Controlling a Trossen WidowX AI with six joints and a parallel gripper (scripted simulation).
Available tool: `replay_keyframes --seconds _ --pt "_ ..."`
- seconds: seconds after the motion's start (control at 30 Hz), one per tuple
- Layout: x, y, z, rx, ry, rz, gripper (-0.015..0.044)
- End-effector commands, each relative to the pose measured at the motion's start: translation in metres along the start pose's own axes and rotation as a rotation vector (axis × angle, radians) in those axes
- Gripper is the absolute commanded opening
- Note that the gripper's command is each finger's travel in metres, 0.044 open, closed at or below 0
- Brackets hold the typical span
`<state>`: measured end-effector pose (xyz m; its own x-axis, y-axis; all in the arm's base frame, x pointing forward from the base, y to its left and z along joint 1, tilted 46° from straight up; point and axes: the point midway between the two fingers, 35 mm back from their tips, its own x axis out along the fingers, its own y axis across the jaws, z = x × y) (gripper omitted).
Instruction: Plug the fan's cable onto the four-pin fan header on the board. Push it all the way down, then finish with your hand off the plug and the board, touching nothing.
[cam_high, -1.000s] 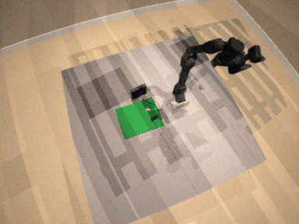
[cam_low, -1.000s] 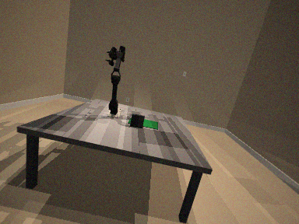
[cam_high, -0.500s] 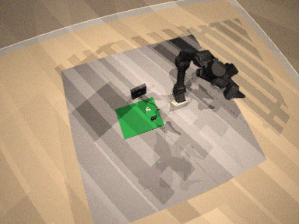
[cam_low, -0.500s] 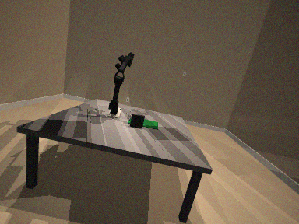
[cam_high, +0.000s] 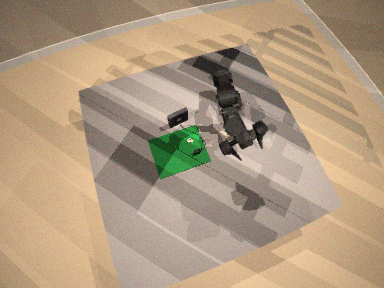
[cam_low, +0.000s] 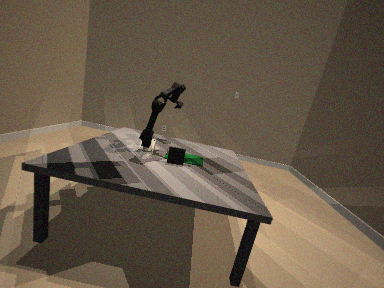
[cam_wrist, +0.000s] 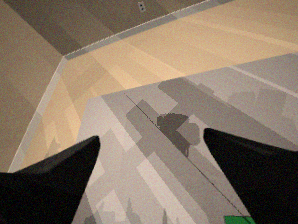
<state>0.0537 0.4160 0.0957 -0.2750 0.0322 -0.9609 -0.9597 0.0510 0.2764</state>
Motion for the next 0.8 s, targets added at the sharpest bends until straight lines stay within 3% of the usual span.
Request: replay_keyframes --seconds 0.0,0.27,0.53,0.77 --pt "0.0 -0.061 -0.048 0.388 0.123 -0.181 0.044" --pt "-0.011 -0.136 -0.137 0.943 0.275 -0.517 0.044" --pt "-0.035 -0.181 -0.227 1.362 0.353 -0.903 0.044" --pt "-0.037 -0.183 -0.231 1.377 0.355 -0.921 0.044"
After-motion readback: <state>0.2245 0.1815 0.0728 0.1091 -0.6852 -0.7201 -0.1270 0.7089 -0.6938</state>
